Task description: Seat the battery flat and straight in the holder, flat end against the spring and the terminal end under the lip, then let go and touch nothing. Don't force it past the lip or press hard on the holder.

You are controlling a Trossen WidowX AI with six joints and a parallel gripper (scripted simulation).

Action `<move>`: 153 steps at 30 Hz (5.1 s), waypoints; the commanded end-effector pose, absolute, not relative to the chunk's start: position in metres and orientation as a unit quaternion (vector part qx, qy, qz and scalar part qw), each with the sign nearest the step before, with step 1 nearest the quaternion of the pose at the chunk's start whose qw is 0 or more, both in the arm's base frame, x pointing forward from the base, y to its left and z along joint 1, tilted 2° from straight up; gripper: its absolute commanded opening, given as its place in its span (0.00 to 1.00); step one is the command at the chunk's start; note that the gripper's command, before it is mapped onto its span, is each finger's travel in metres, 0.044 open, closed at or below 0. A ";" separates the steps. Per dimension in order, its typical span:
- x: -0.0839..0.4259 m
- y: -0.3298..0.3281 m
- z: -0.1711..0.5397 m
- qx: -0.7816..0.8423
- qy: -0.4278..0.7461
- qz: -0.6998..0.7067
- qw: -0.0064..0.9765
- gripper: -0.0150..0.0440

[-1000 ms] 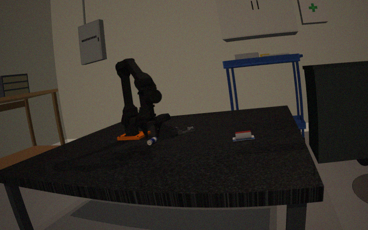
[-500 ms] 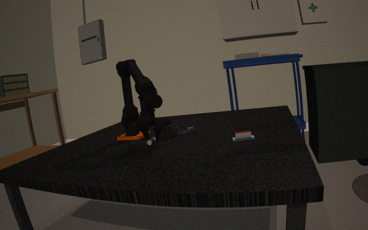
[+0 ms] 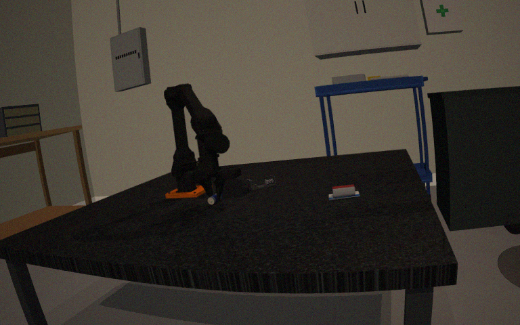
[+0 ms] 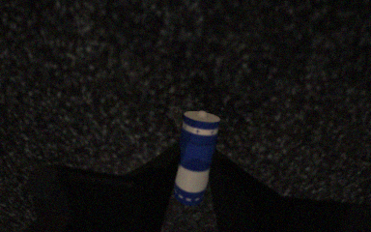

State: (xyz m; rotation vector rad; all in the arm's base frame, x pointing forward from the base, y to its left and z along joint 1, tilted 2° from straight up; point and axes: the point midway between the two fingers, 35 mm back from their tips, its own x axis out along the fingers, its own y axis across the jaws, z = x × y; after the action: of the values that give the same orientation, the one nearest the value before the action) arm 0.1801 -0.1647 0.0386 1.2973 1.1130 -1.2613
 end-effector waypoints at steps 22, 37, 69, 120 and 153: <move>0.235 -0.111 0.097 0.600 0.377 -0.575 0.409 0.39; 0.279 -0.025 0.111 0.665 0.269 -0.631 0.297 0.39; 0.284 0.012 0.076 0.595 0.185 -0.731 0.277 0.39; 0.299 0.023 0.058 0.495 0.151 -0.802 0.299 0.39; 0.309 0.031 0.056 0.514 0.157 -0.791 0.292 0.39</move>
State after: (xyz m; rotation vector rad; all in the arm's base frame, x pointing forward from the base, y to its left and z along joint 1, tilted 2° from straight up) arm 0.3080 0.0294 0.0584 1.3325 0.4011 -2.1218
